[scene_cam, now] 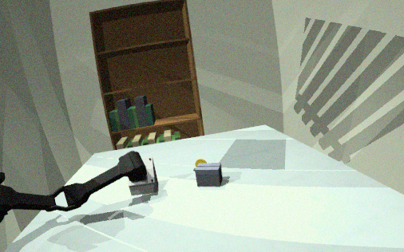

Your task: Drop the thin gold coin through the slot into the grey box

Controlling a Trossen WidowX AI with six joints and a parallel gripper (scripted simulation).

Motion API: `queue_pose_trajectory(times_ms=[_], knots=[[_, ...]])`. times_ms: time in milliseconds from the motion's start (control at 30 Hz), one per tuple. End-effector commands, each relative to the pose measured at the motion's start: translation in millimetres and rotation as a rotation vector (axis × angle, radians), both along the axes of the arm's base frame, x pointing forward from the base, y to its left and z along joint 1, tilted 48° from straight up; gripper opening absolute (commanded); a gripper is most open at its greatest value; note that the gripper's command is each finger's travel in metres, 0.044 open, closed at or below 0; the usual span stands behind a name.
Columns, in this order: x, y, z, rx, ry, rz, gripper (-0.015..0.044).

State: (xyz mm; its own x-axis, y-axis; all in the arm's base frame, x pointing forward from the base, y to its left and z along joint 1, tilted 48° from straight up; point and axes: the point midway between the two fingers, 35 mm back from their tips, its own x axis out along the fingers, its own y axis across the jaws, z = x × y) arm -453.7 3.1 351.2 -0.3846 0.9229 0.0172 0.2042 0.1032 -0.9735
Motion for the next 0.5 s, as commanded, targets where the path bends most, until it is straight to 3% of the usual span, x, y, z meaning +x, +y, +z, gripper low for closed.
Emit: queue_pose_trajectory(times_ms=[0, 267, 467], knots=[[0.7, 0.0, 2.2, -0.002, 0.009, 0.004, 0.0374], [41.5, 3.6, 95.3, -0.072, 0.382, 0.151, 0.0164], [90.6, 9.9, 165.2, -0.098, 0.666, 0.257, 0.0161]])
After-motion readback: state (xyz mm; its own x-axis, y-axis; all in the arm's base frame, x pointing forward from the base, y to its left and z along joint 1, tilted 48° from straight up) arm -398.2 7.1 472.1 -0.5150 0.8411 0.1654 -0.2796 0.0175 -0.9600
